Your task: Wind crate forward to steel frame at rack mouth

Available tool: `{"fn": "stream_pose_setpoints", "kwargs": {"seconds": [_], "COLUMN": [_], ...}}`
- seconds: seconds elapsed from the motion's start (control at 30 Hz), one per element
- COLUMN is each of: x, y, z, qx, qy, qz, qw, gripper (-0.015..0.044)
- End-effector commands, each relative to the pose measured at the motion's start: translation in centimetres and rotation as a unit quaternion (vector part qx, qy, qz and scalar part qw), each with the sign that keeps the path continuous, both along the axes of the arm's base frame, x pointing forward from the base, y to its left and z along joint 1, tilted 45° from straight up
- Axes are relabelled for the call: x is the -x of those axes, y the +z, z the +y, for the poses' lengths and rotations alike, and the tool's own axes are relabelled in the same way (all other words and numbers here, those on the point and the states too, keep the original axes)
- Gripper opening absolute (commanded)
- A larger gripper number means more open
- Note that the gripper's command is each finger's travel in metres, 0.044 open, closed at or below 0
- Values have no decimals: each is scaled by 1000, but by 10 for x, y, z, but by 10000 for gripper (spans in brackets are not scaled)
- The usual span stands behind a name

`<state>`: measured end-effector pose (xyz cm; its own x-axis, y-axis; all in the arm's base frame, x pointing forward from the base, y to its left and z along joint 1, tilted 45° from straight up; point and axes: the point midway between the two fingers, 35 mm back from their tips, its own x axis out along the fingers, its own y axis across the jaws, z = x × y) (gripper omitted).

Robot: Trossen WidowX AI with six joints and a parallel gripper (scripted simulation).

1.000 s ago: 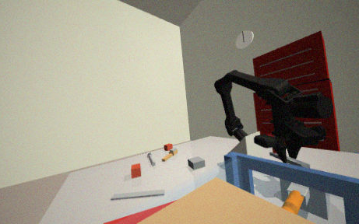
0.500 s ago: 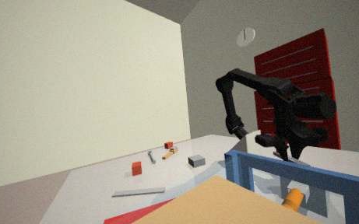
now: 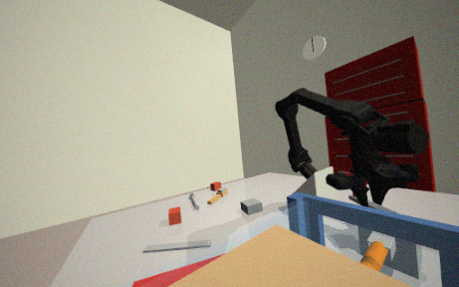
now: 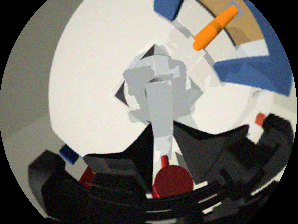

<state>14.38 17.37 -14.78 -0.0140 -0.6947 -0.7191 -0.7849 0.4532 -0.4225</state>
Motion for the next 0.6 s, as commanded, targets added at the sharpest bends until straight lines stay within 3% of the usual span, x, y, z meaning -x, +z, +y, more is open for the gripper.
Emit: {"fn": "stream_pose_setpoints", "kwargs": {"seconds": [0.0,0.57], "x": [0,2], "y": [-3,-5], "z": [-2,-2], "qx": [-1,-3], "qy": [-8,-24], "qz": [-11,-27], "qw": [1000,999], "gripper": [0,0]}}
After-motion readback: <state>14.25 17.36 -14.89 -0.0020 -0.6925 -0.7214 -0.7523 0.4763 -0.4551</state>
